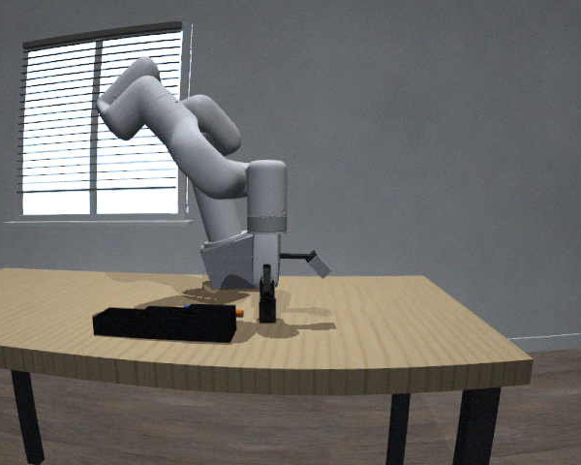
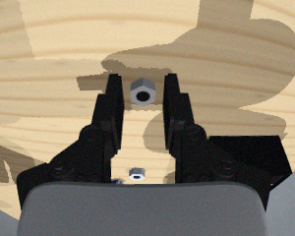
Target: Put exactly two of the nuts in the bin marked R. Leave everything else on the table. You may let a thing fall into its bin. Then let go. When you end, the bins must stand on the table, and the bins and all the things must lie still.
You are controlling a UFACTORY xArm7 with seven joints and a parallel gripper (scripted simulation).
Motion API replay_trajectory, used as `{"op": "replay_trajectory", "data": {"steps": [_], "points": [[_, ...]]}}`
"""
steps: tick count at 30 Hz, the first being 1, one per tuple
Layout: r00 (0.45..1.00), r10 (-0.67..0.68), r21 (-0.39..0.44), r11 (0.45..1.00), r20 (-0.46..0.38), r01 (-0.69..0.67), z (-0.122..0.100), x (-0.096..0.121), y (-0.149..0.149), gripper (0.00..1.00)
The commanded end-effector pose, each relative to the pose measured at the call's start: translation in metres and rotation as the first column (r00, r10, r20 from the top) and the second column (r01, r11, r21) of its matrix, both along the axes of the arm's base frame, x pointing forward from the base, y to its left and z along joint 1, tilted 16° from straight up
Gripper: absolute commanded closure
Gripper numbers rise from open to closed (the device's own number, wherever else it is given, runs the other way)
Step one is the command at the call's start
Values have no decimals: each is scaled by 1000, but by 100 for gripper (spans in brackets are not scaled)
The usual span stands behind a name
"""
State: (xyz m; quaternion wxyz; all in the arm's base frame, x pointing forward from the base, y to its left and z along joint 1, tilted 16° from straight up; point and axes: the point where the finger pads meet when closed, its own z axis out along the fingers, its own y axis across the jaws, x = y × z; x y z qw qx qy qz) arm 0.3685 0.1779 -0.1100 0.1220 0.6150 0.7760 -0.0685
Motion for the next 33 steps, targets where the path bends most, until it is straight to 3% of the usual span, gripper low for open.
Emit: {"op": "replay_trajectory", "data": {"steps": [1,6,7,33], "points": [[1000,2,2,1000,3,-2,1,1,1,70],[1000,2,2,1000,3,-2,1,1,1,70],[1000,2,2,1000,3,-2,1,1,1,100],[1000,2,2,1000,3,-2,1,1,1,100]]}}
